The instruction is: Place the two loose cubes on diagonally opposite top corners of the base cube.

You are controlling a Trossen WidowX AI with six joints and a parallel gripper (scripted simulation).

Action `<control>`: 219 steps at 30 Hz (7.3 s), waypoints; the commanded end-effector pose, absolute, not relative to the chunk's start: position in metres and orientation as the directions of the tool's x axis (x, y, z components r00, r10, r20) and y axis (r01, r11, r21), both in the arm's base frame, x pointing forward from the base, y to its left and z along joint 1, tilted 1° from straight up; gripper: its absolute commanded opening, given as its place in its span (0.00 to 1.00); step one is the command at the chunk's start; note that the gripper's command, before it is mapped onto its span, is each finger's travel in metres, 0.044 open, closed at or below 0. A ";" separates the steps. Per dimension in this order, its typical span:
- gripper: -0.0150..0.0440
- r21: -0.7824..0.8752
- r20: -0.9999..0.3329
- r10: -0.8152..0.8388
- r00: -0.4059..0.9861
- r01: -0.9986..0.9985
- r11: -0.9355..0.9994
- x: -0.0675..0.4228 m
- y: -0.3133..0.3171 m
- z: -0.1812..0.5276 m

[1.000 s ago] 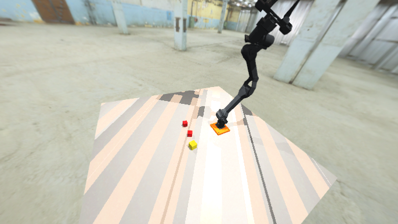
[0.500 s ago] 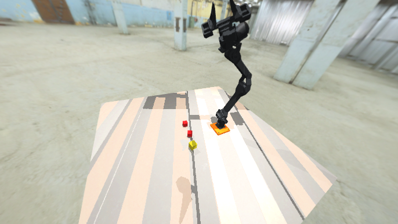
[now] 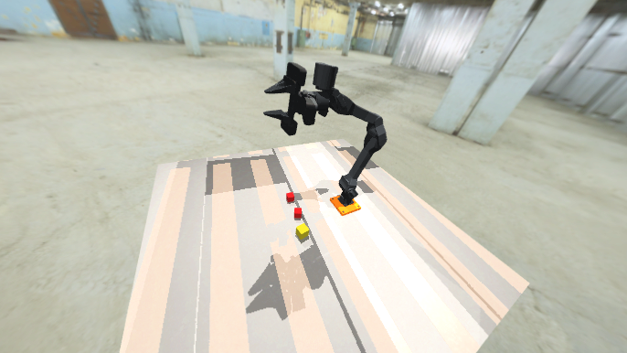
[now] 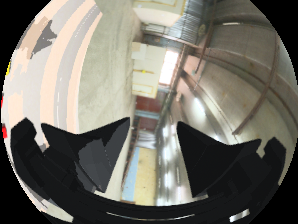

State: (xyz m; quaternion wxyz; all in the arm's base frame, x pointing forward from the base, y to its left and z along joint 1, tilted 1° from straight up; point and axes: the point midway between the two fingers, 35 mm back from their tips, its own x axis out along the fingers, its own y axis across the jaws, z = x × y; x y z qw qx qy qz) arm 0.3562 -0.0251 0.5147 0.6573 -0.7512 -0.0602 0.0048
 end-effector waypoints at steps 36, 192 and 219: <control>0.70 -0.037 -0.999 -0.011 0.036 -0.876 0.481 0.265 -0.032 0.150; 0.43 0.022 -0.999 0.000 0.038 0.576 0.817 0.280 0.082 0.117; 0.43 0.022 -0.999 0.000 0.038 0.584 0.811 0.282 0.081 0.092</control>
